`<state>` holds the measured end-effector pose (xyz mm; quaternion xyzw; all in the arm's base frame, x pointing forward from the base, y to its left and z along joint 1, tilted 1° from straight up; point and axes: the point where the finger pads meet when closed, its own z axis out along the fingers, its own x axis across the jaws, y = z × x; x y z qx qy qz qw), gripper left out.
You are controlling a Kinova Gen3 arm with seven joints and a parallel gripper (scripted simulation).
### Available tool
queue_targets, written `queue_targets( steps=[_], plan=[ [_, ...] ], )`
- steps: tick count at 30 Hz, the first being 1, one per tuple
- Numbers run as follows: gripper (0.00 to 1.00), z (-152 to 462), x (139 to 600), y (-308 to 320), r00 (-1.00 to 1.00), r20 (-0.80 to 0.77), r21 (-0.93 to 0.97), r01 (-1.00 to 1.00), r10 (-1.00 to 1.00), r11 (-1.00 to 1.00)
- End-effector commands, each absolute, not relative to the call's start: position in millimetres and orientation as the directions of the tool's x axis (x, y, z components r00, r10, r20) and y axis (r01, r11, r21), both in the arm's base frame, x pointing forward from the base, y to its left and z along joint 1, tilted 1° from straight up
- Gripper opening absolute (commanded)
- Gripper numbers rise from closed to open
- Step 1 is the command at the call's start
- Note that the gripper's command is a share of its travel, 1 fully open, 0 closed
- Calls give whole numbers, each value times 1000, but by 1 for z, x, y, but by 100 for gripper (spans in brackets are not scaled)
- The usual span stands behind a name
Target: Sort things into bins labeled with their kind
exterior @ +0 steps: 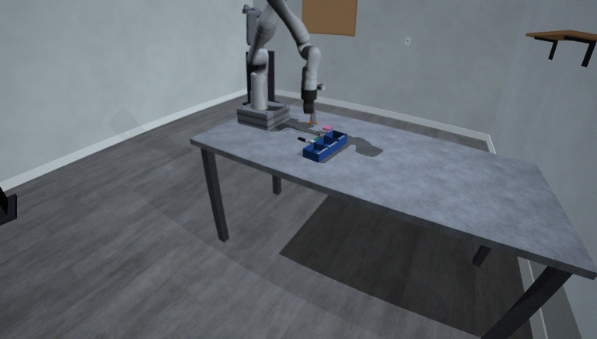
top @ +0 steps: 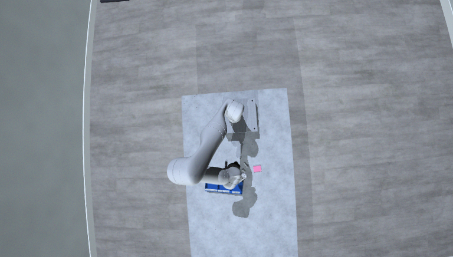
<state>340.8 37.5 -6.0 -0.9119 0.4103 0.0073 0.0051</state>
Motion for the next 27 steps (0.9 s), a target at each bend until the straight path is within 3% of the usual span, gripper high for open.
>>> queue_targets(
  steps=[1, 22, 27],
  plan=[
    [31, -7, 349, 25, 656, -24, 1, -755, -755, -656],
    [31, -9, 418, -60, 655, -26, 0, -755, -755, -655],
    [31, -10, 436, -85, 434, -24, 10, -900, -900, -435]
  ],
)
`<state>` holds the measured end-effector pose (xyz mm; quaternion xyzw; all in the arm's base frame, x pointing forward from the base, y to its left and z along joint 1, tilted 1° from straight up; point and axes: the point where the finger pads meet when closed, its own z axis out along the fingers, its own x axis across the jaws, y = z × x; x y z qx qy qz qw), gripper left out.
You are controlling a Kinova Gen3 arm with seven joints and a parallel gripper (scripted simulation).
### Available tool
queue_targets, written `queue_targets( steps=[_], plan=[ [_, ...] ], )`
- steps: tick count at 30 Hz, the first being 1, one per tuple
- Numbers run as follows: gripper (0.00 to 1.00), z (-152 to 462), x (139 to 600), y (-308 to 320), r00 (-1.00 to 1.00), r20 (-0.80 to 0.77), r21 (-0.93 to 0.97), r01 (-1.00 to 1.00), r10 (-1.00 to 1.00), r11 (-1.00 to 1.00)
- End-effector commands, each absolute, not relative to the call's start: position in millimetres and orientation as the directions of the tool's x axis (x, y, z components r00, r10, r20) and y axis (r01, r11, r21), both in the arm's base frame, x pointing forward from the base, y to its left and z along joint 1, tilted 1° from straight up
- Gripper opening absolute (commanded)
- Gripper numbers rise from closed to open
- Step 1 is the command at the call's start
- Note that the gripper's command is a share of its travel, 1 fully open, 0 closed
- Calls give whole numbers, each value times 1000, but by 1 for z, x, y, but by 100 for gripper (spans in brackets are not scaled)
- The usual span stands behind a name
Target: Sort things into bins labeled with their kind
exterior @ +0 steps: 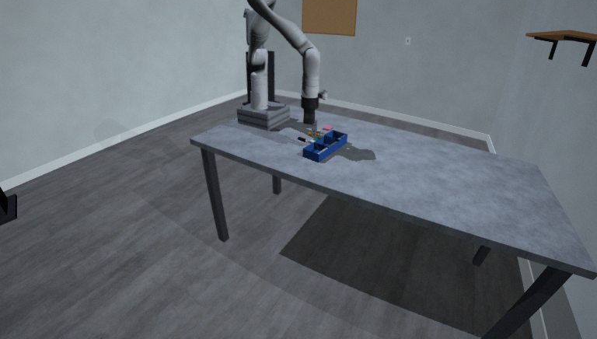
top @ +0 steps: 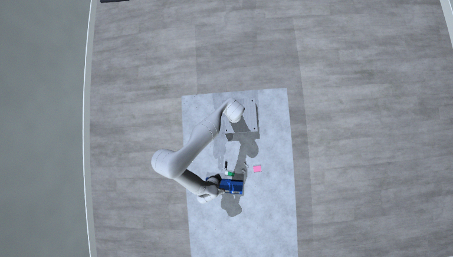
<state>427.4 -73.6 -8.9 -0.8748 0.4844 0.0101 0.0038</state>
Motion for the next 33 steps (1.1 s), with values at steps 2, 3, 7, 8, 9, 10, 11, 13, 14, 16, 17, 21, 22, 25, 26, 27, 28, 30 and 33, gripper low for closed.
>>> queue_targets(
  steps=[2, 3, 7, 8, 9, 10, 11, 13, 14, 16, 17, 21, 22, 25, 26, 27, 28, 30, 33],
  plan=[
    [31, -11, 444, -93, 348, -23, 12, -937, -937, -348],
    [31, -11, 447, -98, 302, -22, 13, -953, -953, -302],
    [31, -11, 455, -107, 199, -21, 16, -980, -980, -199],
    [31, -11, 459, -111, 150, -20, 17, -989, -988, -150],
    [31, -11, 462, -116, 100, -20, 18, -995, -995, -101],
    [31, -11, 466, -121, 51, -19, 18, -999, -999, -51],
    [31, -11, 467, -122, 1, -18, 19, -1000, -1000, -1],
    [31, -9, 473, -122, -99, -19, 4, -995, -995, 99],
    [31, -9, 473, -122, -149, -18, 5, -989, -989, 149],
    [31, -10, 469, -121, -244, -17, 13, -970, -970, 244],
    [31, -10, 469, -121, -292, -17, 14, -956, -956, 292],
    [31, -10, 469, -121, -477, -14, 17, -879, -879, 477],
    [31, -10, 469, -121, -477, -14, 17, -879, -879, 477],
    [31, -9, 470, -121, -563, -13, 16, -827, -826, 563],
    [31, -9, 471, -121, -604, -13, 15, -797, -797, 604],
    [31, -9, 472, -121, -643, -12, 15, -766, -766, 643],
    [31, -9, 472, -121, -681, -12, 15, -732, -732, 681],
    [31, -9, 473, -122, -751, -11, 15, -661, -661, 750],
    [31, -8, 473, -122, -841, -9, 16, -541, -541, 841]
  ],
)
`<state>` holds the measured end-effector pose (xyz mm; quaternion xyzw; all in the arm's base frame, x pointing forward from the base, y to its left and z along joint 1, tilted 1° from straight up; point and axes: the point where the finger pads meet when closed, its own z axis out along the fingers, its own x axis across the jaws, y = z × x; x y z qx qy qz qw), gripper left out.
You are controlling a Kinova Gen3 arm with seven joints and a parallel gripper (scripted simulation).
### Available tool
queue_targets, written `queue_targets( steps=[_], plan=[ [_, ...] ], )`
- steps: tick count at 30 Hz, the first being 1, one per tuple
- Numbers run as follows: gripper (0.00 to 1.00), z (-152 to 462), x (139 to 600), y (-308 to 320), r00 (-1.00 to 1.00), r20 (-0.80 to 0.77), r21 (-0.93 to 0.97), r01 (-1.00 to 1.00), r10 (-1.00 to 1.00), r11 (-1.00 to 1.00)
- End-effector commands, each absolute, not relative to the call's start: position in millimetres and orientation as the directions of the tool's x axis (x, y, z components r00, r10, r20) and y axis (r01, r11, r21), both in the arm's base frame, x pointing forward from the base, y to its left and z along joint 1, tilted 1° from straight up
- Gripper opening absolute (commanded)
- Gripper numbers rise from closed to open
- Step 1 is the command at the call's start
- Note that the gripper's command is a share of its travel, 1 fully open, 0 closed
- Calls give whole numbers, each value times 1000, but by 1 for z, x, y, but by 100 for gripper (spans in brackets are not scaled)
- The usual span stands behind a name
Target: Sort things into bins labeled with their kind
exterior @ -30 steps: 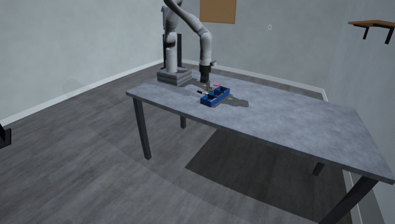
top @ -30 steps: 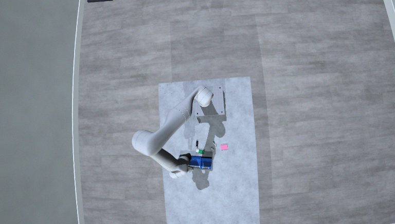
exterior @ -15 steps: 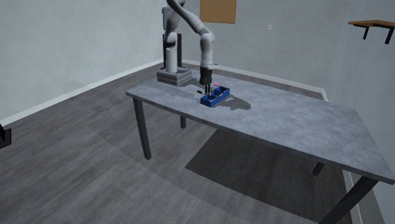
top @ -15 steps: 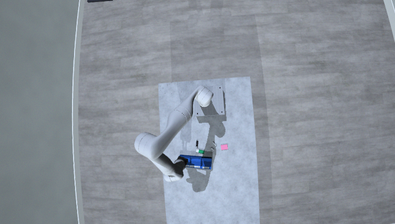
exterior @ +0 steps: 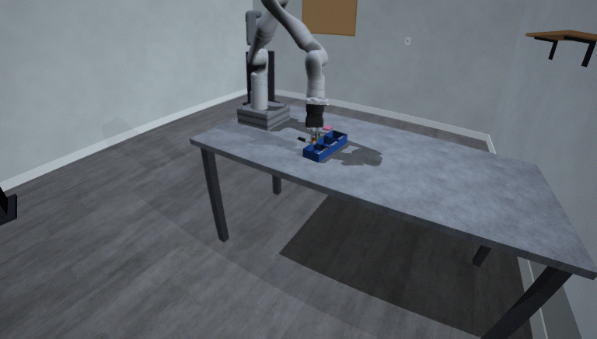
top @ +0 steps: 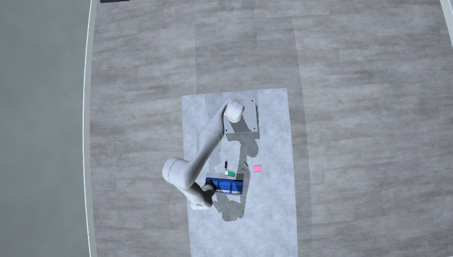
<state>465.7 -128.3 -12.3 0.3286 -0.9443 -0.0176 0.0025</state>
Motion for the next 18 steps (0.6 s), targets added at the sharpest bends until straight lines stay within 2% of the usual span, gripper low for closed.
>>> queue_targets(
  steps=[1, 5, 7, 13, 18],
  plan=[
    [31, -8, 473, -122, -867, -9, 16, -498, -498, 867],
    [31, -8, 473, -122, -949, -6, 17, -316, -316, 949],
    [31, -8, 473, -122, -949, -6, 17, -316, -316, 949],
    [31, -9, 473, -122, -1000, 2, 18, -22, -22, 1000],
    [31, -10, 471, -119, -1000, 9, 16, -4, -4, 1000]
  ],
)
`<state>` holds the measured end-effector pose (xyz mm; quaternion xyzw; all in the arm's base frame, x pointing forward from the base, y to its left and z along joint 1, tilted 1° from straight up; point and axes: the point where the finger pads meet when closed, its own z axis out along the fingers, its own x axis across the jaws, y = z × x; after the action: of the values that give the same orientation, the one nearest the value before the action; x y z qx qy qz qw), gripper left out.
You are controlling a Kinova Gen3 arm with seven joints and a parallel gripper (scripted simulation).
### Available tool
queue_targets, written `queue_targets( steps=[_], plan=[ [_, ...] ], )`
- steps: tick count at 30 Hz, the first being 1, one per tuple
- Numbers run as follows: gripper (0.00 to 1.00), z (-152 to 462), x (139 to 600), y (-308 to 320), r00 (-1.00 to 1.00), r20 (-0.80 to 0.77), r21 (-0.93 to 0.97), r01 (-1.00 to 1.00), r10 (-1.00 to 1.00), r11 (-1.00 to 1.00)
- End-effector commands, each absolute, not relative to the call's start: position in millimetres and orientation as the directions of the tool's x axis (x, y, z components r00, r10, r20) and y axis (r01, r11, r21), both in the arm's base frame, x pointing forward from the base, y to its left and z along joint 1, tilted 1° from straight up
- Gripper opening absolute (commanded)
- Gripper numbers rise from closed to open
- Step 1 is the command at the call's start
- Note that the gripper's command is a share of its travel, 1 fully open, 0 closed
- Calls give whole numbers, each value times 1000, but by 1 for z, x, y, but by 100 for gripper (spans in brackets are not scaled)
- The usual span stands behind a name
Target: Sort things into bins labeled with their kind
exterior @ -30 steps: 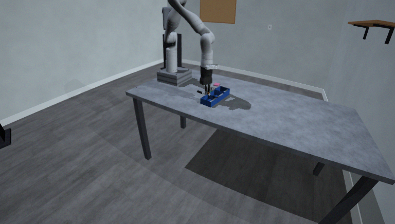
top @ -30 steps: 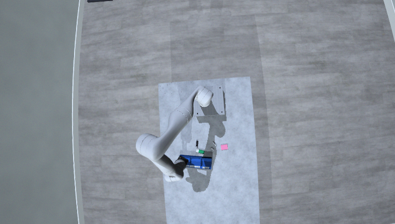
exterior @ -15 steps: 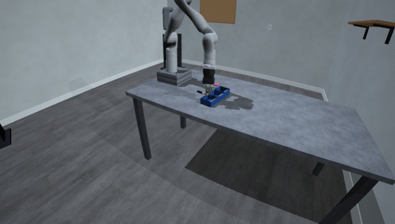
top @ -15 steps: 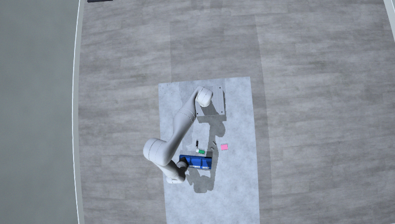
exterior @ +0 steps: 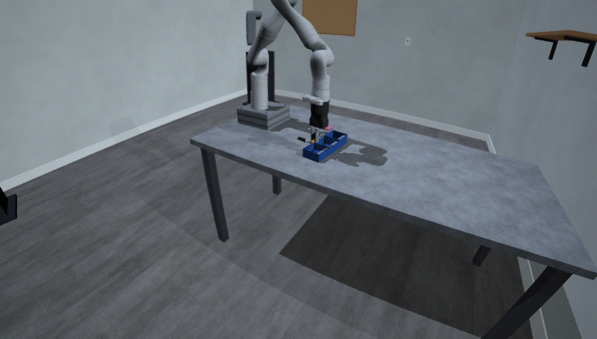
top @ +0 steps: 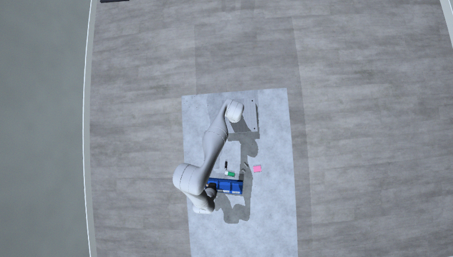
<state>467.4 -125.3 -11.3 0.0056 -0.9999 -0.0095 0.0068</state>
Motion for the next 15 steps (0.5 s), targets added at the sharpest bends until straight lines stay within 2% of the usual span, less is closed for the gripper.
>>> queue_targets(
  steps=[1, 15],
  plan=[
    [31, -10, 471, -118, -1000, 9, 17, -7, -7, 1000],
    [31, -10, 470, -122, -1000, 10, 17, -19, -19, 1000]
  ],
)
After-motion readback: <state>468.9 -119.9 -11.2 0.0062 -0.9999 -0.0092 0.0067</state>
